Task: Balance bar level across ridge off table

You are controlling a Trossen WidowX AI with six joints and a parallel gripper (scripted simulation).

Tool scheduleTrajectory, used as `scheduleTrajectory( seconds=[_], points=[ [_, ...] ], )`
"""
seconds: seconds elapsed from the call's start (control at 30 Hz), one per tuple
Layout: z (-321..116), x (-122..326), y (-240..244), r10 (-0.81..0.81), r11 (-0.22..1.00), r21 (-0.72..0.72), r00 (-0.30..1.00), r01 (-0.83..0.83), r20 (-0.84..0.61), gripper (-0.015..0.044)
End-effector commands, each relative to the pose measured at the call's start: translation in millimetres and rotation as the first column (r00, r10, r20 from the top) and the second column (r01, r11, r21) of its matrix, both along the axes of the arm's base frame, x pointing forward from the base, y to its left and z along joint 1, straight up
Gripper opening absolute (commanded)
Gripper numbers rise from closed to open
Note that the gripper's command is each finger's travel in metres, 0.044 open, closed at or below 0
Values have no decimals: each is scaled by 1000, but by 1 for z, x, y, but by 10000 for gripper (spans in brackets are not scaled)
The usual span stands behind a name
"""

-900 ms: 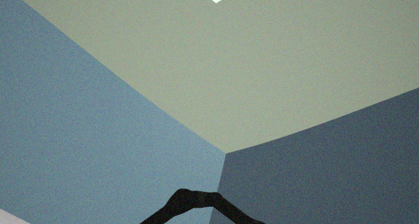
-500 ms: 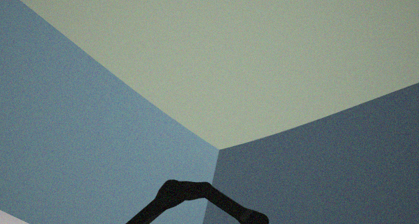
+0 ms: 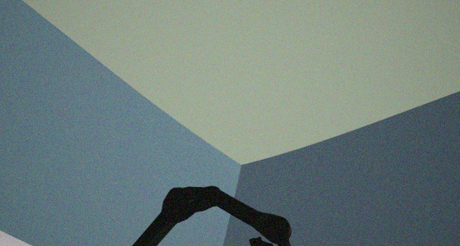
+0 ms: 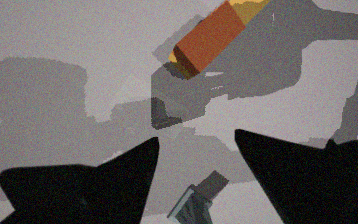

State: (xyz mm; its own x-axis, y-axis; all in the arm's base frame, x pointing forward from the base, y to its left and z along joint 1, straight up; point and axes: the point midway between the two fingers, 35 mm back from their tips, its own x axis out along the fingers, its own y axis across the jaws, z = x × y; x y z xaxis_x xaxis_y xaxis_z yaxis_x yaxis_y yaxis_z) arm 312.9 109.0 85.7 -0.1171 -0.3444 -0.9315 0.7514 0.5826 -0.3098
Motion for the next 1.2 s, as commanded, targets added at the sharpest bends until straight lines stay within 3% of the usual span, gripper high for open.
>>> scheduleTrajectory(
  seconds=[0.0,0.57,1.17],
  points=[
    [3,3,-16,-76,997,27,997,76,12,315],
    [19,14,-86,-386,917,138,919,374,74,315],
    [38,10,-159,-668,734,269,734,623,121,315]
  ],
)
